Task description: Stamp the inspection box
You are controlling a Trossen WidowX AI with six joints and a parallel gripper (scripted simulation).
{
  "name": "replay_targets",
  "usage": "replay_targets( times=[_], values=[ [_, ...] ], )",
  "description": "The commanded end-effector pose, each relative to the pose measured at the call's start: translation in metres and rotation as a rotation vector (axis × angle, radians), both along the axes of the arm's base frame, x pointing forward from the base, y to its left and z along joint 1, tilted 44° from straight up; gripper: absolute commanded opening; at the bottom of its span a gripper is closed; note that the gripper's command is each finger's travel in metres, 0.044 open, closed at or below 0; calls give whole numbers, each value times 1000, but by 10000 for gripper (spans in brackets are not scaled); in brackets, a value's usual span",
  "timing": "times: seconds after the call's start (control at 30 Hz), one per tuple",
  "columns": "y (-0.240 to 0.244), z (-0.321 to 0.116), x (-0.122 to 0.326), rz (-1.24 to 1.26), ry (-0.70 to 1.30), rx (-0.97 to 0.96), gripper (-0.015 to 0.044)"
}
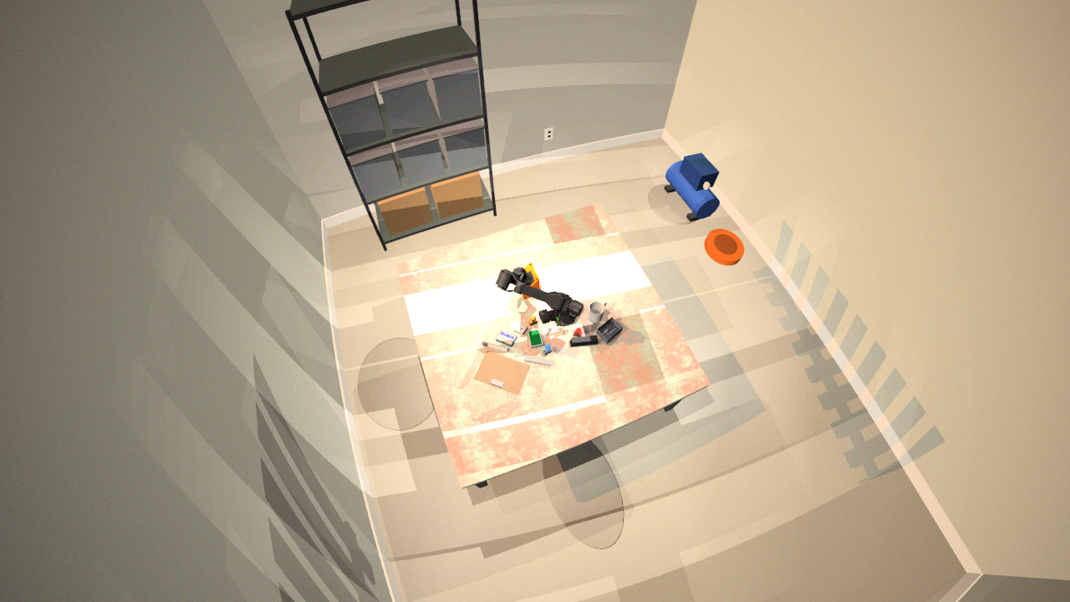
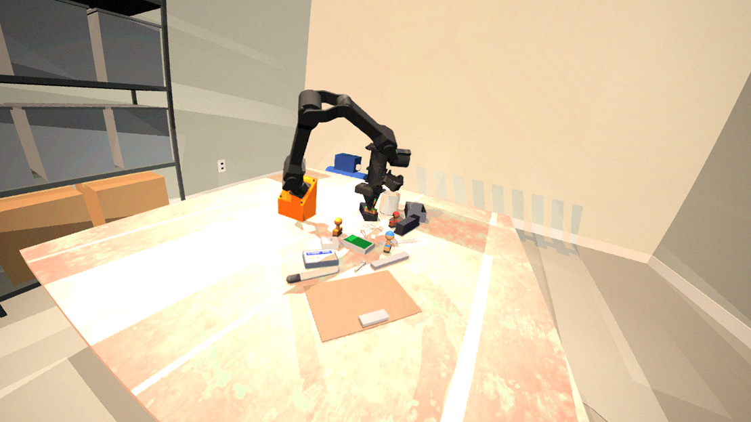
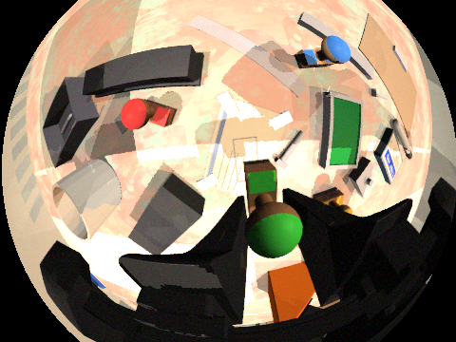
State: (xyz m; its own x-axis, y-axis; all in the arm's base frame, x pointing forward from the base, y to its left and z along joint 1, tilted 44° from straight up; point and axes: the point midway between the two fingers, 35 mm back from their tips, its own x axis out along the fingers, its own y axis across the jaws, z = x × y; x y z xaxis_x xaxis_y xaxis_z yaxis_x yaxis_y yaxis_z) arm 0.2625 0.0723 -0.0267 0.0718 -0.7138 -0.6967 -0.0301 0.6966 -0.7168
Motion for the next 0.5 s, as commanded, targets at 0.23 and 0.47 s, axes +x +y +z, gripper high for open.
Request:
replay_targets(
  times=[0.23,0.47],
  values=[
    [-7,23,12,-1,-5,19,0],
    [-39,57,30,2,-5,32,0]
  ],
)
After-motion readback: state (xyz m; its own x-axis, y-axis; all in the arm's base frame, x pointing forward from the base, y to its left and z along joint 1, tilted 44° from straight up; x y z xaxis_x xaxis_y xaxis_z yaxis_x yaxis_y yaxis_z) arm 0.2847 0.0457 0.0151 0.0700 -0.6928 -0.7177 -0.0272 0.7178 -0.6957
